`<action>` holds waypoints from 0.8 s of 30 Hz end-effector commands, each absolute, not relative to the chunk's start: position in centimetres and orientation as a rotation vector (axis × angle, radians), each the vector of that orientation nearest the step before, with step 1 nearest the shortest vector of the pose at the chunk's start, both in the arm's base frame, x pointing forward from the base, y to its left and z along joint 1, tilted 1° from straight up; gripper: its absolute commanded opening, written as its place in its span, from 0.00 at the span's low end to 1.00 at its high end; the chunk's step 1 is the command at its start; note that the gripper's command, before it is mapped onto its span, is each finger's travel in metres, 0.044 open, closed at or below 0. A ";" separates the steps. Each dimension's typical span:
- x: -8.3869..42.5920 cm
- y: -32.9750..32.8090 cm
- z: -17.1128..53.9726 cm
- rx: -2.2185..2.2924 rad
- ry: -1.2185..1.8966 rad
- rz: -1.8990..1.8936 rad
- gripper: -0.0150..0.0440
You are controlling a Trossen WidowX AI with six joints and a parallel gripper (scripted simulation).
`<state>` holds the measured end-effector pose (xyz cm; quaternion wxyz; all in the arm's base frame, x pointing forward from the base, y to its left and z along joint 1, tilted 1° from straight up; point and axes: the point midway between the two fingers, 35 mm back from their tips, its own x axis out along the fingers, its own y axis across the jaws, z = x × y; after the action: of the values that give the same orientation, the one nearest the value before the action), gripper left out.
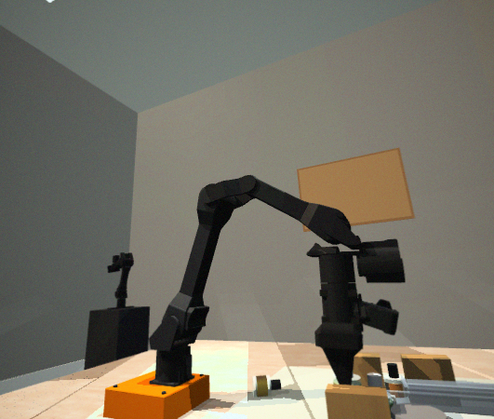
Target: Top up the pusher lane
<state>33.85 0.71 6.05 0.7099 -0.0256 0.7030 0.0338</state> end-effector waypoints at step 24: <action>35.1 0.8 6.4 -0.052 1.522 0.074 0.25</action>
<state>34.10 0.73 6.00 0.7101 -0.0256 0.7029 0.0339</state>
